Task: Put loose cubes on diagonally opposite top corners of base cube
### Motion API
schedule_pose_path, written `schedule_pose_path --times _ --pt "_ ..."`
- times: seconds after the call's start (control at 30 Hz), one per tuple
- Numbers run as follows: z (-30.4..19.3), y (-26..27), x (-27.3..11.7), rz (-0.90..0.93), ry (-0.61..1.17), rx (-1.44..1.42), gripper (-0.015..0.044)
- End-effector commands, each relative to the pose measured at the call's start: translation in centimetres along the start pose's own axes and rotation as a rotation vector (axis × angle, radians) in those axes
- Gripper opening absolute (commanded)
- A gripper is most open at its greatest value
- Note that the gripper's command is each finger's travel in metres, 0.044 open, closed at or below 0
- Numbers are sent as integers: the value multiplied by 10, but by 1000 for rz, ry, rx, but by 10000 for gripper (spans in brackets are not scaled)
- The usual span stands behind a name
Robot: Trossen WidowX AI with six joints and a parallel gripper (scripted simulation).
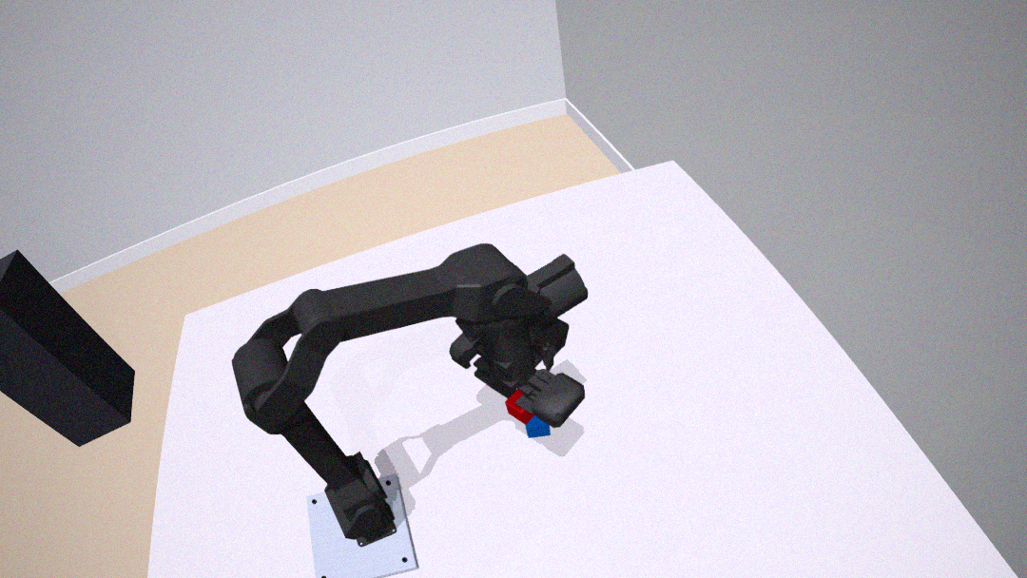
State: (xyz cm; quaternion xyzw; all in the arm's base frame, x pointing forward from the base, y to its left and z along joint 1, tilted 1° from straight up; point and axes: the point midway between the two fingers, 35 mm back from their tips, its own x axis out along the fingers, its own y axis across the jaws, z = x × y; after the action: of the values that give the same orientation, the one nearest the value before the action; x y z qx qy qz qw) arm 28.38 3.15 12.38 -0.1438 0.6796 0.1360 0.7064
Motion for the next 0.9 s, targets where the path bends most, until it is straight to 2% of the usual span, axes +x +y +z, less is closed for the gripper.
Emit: schedule_pose_path --times 0.0,0.43,0.87 --pt "-3 0 12 0 10 7 105" --pt "-3 0 13 0 10 7 105" --pt "-2 0 38 0 10 1 105"
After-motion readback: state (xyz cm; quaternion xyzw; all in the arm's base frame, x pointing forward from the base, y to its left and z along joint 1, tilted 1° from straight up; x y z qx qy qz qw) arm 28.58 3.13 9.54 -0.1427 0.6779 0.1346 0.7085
